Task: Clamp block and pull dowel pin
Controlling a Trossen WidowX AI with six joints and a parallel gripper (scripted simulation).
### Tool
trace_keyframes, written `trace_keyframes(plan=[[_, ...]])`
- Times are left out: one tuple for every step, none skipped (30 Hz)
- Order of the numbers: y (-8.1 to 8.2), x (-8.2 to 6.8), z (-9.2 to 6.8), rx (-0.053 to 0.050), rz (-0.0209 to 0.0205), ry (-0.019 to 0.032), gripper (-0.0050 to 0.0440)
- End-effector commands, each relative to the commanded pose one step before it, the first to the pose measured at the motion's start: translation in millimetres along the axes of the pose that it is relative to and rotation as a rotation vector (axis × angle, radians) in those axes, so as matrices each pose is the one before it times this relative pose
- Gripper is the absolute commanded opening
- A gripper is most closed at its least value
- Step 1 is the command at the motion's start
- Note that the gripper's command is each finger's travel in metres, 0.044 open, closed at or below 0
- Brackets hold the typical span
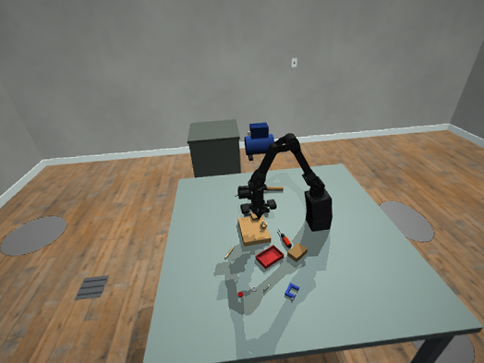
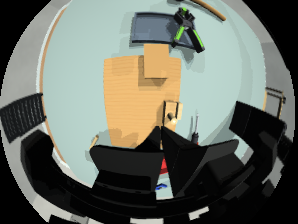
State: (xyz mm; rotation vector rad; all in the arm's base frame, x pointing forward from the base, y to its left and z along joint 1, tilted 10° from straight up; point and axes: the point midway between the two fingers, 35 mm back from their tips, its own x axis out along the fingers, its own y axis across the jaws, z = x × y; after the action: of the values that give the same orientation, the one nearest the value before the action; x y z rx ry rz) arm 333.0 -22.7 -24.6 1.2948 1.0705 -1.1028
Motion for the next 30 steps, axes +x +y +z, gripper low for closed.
trace_keyframes(plan=[[-0.38,-0.87,3.98,-0.0001,-0.0005,-0.00007,0.004],[-0.28,-0.59,2.7,0.0001,-0.0003,-0.00007,0.005],[-0.31,-0.59,2.69,0.0001,-0.00029,-0.00006,0.006],[-0.33,-0.6,2.69,0.0001,-0.00028,-0.00006,0.007],[-0.35,-0.6,2.68,0.0001,-0.00027,-0.00005,0.008],[-0.37,-0.6,2.68,0.0001,-0.00026,-0.00005,0.009],[-0.4,-0.61,2.67,0.0001,-0.00024,-0.00004,0.01],[-0.42,-0.61,2.67,0.0001,-0.00023,-0.00004,0.011],[-0.44,-0.61,2.66,0.0001,-0.00022,-0.00004,0.012],[-0.46,-0.62,2.65,0.0001,-0.00021,-0.00003,0.013],[-0.48,-0.62,2.65,0.0001,-0.0002,-0.00003,0.014],[-0.51,-0.63,2.64,0.0001,-0.00018,-0.00003,0.015],[0.0,0.0,0.0,0.0,0.0,0.0,0.015],[0.0,0.0,0.0,0.0,0.0,0.0,0.015],[-0.53,-0.63,2.63,0.0001,-0.00017,-0.00002,0.016],[-0.55,-0.63,2.63,0.0001,-0.00016,-0.00002,0.017],[-0.57,-0.64,2.62,0.0001,-0.00015,-0.00002,0.018],[-0.59,-0.64,2.61,0.0001,-0.00014,-0.00002,0.019],[-0.61,-0.64,2.6,0.0001,-0.00012,-0.00002,0.02],[-0.63,-0.65,2.59,0.0001,-0.00011,-0.00001,0.021],[-0.66,-0.65,2.59,0.0001,-0.0001,-0.00001,0.022],[-0.68,-0.65,2.58,0.0001,-0.00009,-0.00001,0.023],[-0.7,-0.66,2.57,0.0001,-0.00008,-0.00001,0.024],[-0.72,-0.66,2.56,0.0001,-0.00006,-0.00001,0.025],[-0.74,-0.66,2.55,0.0001,-0.00005,-0.00001,0.026],[-0.76,-0.67,2.54,0.0001,-0.00004,-0.00001,0.027],[-0.78,-0.67,2.53,0.0001,-0.00003,-0.00001,0.028],[-0.8,-0.68,2.52,0.0001,-0.00002,-0.00001,0.029],[-0.82,-0.68,2.51,0.0001,0.0,-0.00001,0.03],[0.0,0.0,0.0,0.0,0.0,0.0,0.03]])
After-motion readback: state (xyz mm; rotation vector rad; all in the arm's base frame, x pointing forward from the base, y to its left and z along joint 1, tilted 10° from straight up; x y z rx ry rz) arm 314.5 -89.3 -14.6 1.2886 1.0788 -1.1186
